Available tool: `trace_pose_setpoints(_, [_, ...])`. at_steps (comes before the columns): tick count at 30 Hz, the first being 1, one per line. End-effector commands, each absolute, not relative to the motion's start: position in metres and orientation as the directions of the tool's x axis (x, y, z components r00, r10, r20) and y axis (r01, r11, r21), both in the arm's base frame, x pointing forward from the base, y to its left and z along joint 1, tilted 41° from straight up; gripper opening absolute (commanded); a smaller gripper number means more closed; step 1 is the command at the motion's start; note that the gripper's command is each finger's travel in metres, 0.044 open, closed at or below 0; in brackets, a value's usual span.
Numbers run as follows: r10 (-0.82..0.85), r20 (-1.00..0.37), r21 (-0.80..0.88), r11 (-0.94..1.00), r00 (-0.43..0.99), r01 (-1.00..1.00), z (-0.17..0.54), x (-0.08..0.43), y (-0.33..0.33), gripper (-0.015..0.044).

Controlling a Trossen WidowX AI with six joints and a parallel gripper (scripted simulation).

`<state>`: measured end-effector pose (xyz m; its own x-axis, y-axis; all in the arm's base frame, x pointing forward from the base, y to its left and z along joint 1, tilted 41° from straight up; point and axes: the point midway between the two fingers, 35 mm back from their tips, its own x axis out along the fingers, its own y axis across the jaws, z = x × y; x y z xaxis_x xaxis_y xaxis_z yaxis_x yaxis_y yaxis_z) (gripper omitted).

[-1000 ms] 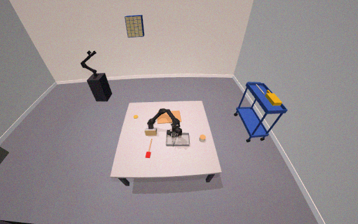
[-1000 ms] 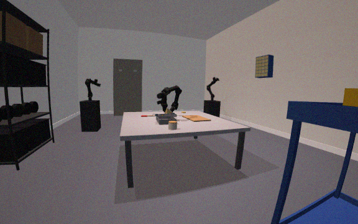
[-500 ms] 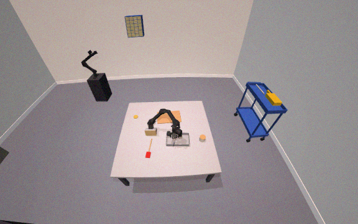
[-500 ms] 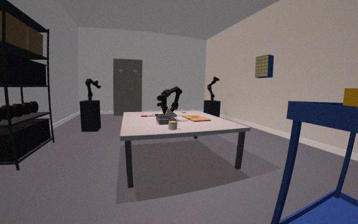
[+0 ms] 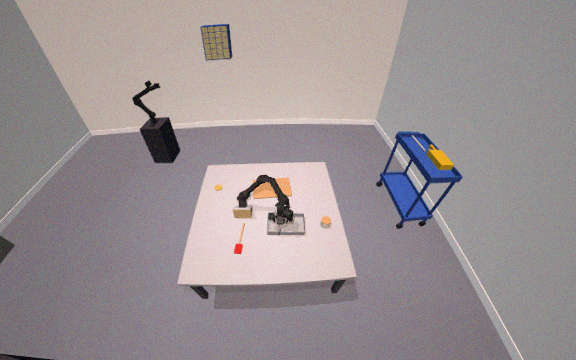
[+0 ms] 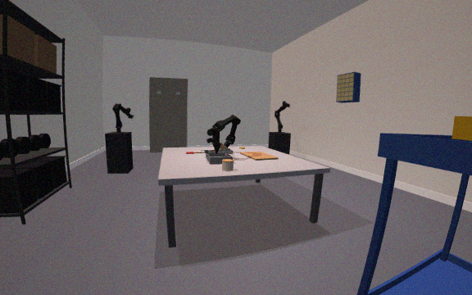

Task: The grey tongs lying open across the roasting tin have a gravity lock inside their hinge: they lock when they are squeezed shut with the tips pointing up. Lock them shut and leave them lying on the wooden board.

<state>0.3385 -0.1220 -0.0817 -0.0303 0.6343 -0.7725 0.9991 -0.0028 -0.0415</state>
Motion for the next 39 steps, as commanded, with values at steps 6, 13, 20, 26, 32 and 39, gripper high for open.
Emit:
trace_pose_setpoints(6, [0.64, -0.768, -0.044, -0.006, -0.03, 0.999, -0.094, 0.336, -0.11, 0.044])
trace_pose_setpoints(13, [0.641, -0.767, -0.044, -0.006, -0.03, 0.999, -0.102, 0.335, -0.102, 0.044])
trace_pose_setpoints(20, [0.641, -0.767, -0.044, -0.006, -0.03, 0.999, -0.106, 0.334, -0.098, 0.044])
trace_pose_setpoints(26, [0.637, -0.77, -0.043, -0.001, -0.032, 0.999, -0.104, 0.334, -0.101, 0.0302])
trace_pose_setpoints(32, [0.637, -0.77, -0.043, -0.001, -0.032, 0.999, -0.104, 0.334, -0.101, 0.0262])
trace_pose_setpoints(39, [0.637, -0.77, -0.043, -0.001, -0.032, 0.999, -0.104, 0.334, -0.101, 0.0215])
